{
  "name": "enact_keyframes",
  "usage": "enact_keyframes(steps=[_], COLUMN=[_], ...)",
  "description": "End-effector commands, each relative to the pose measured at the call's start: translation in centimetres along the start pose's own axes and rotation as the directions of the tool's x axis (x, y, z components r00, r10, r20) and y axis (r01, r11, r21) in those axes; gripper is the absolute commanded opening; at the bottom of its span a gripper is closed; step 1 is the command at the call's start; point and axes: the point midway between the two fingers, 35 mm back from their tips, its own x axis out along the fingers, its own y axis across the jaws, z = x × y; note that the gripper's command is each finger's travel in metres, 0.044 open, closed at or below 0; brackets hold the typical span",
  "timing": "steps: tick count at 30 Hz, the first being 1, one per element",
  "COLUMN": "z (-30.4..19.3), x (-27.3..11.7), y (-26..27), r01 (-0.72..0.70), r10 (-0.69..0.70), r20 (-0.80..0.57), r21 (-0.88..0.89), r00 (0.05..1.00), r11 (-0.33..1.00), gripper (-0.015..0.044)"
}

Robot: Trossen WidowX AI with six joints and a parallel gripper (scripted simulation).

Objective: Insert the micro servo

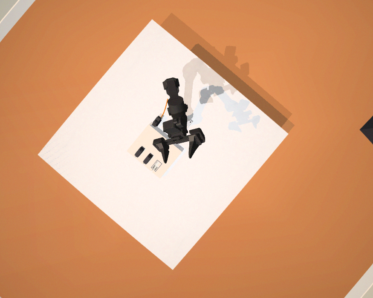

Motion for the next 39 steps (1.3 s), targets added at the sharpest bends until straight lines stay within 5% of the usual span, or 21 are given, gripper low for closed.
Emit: enact_keyframes(steps=[1,20,39], z=[-2.1,-8.9,-12.5], x=[0.5,-1.2,-10.7], y=[-2.0,-14.4,-27.9], r01=[0.062,0.286,0.293], r10=[-0.068,-0.469,-0.834], r20=[-0.056,-0.245,-0.351], r21=[-0.103,-0.533,-0.818], r00=[0.996,0.849,0.426], r11=[0.993,0.796,0.494], gripper=[0.0440,0.0440,0.0440])
